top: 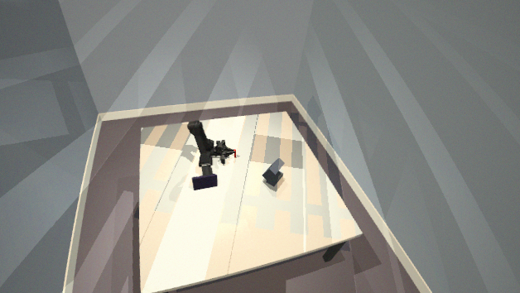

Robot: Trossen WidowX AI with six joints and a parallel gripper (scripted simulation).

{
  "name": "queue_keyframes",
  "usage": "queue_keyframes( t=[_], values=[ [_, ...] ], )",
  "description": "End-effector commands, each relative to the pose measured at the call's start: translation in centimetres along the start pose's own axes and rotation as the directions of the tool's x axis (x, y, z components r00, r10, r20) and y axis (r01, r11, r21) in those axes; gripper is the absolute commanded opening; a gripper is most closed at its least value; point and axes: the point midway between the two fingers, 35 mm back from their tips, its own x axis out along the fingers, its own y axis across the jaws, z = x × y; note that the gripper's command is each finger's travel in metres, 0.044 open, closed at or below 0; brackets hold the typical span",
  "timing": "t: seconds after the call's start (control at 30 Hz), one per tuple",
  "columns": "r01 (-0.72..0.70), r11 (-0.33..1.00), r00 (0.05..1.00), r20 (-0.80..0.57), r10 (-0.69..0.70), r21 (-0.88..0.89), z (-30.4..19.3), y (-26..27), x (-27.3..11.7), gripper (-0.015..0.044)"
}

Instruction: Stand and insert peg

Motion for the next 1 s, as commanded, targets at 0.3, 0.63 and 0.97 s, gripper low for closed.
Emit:
queue_keyframes(
  t=[0.3,0.63,0.97],
  values=[
    [-0.001,1.0,1.0,0.011,0.001,0.01,-0.31,0.27,0.11,0.005],
    [-0.003,1.0,1.0,0.02,0.002,0.018,-0.11,0.33,0.1,0.013],
    [-0.003,1.0,1.0,0.02,0.002,0.018,-0.11,0.33,0.1,0.013]
  ],
)
